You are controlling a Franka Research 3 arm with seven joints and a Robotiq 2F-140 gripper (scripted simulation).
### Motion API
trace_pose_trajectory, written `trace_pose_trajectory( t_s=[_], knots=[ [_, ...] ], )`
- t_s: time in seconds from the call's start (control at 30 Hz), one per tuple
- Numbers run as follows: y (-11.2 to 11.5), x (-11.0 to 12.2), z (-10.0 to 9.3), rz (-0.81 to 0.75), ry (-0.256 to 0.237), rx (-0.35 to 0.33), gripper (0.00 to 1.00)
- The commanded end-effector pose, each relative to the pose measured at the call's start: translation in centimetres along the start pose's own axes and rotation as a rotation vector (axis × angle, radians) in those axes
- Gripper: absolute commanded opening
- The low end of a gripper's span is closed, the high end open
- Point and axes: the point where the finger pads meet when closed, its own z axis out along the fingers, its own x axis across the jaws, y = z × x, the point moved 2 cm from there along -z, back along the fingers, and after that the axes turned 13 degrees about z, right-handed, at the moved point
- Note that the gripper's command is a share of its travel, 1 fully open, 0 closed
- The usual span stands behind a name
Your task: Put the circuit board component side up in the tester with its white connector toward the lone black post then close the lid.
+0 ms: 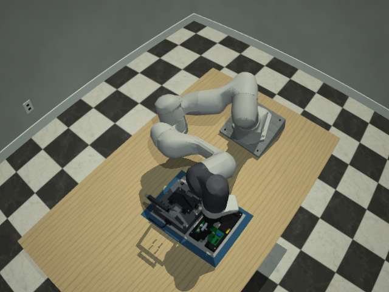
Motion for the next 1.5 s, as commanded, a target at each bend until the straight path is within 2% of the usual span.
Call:
trace_pose_trajectory(
  t_s=[0.0, 1.47],
  knots=[
    [0.05, 0.08, 0.09, -0.002, 0.002, 0.001, 0.51],
    [0.05, 0.08, 0.09, -0.002, 0.002, 0.001, 0.46]
  ],
)
